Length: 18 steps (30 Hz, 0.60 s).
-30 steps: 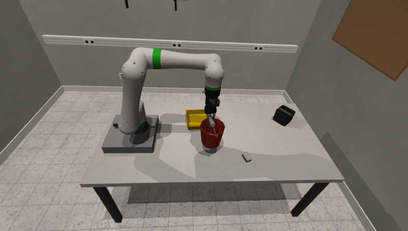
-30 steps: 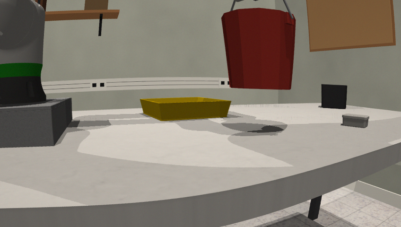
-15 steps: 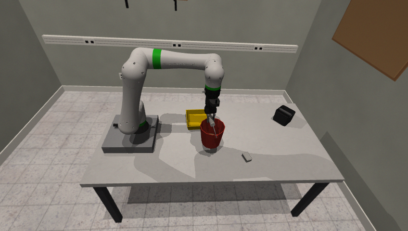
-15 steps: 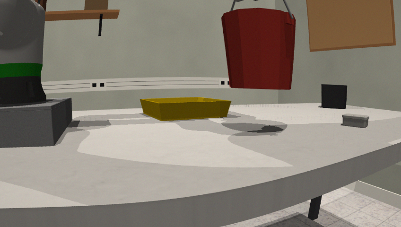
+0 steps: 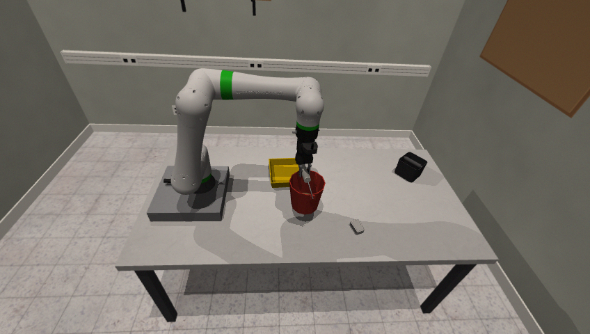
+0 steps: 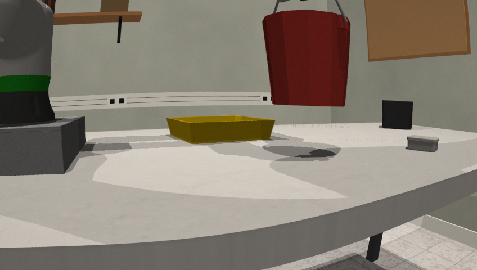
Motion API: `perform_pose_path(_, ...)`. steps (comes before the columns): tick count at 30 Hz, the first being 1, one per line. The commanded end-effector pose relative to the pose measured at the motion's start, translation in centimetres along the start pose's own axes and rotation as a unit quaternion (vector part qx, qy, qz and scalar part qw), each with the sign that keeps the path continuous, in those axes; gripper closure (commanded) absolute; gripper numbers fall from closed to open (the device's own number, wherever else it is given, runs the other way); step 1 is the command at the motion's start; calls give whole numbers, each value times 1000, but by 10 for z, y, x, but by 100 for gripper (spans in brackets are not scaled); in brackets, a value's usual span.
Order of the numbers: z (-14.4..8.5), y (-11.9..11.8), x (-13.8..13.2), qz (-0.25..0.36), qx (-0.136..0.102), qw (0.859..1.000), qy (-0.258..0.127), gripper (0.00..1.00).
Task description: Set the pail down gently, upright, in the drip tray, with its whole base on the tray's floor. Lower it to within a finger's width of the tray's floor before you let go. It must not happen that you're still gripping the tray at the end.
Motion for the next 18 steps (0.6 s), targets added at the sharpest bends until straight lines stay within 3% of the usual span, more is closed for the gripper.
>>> perform_pose_path(1,-1,0,-1,0,1,1000,1,100)
perform_pose_path(18,-1,-1,-16,0,1,1000,1,100)
Point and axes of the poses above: the point where the finger pads meet when closed, its own z axis out along the fingers, its own y axis across the jaws, x = y × z, the point moved 8 cm from there along -z, back along the fingers, and after that the axes turned 5 degrees about -z, right-handed, at the moved point
